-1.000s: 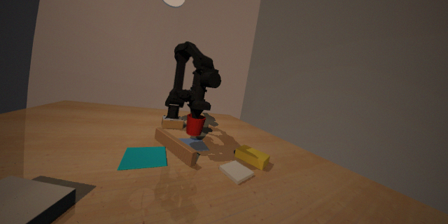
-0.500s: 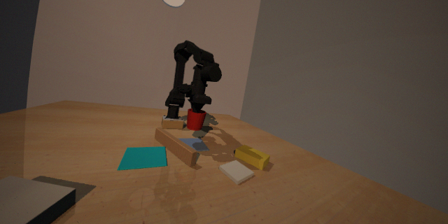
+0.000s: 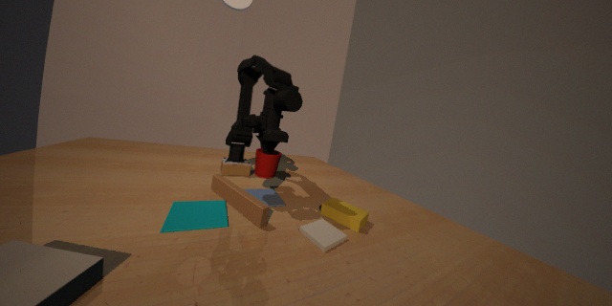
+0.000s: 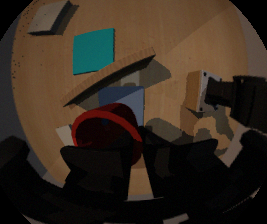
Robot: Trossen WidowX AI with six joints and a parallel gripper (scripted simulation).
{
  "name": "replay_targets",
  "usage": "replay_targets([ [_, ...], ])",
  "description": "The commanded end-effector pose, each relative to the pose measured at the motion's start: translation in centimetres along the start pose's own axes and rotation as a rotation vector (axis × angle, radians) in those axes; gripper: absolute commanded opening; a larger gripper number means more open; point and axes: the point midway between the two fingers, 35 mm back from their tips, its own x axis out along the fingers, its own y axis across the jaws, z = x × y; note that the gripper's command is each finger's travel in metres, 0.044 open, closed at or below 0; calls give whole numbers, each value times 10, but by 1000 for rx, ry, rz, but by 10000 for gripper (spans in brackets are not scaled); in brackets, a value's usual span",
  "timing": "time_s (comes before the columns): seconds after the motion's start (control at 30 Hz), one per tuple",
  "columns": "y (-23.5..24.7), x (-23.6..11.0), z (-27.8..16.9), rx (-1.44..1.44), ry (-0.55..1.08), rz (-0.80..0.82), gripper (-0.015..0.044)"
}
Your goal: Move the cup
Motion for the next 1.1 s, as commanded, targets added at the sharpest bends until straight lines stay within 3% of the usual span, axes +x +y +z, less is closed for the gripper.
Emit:
replay_targets([
  [0.0, 2, 0, 4, -3, 0, 0, 0],
  [1.07, 28, -3, 59, -5, -3, 4, 0],
])
